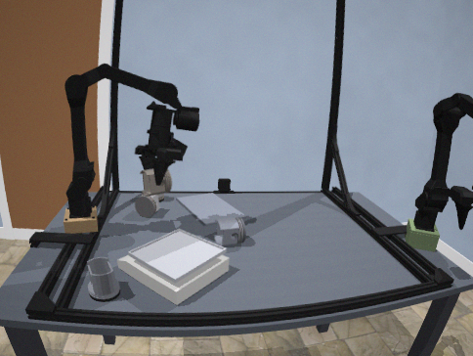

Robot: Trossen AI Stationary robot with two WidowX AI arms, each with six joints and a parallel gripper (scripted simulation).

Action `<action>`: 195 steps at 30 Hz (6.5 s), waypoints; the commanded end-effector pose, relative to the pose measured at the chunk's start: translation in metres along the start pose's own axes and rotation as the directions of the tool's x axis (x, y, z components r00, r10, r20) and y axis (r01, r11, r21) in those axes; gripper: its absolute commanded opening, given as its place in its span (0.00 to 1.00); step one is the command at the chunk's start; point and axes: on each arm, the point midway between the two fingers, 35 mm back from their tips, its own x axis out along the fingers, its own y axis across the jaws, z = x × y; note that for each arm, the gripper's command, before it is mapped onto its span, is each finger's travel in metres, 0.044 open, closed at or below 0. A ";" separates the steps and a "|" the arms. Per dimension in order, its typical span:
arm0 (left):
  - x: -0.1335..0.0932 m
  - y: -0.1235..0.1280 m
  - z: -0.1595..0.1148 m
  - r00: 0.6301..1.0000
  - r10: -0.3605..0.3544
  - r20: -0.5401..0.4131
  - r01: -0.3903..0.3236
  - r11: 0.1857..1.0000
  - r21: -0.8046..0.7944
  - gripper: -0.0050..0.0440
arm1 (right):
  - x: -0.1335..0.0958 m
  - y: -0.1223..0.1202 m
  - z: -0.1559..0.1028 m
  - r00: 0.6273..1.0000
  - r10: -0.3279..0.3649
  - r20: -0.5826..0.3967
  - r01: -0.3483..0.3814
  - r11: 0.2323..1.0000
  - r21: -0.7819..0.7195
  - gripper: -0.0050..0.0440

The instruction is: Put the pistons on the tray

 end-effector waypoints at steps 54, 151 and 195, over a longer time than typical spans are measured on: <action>0.000 0.000 0.000 1.000 -0.002 -0.001 0.002 1.000 0.001 1.00 | 0.084 0.005 0.008 1.000 -0.003 -0.004 0.003 1.000 -0.005 0.43; 0.000 0.000 0.000 1.000 -0.002 -0.001 0.002 1.000 0.001 1.00 | 0.047 0.007 0.011 1.000 -0.003 -0.003 0.003 1.000 -0.004 0.87; 0.000 0.000 0.000 1.000 -0.002 -0.001 0.002 1.000 0.001 1.00 | -0.017 -0.001 -0.003 0.970 0.131 0.206 -0.214 0.865 0.454 0.87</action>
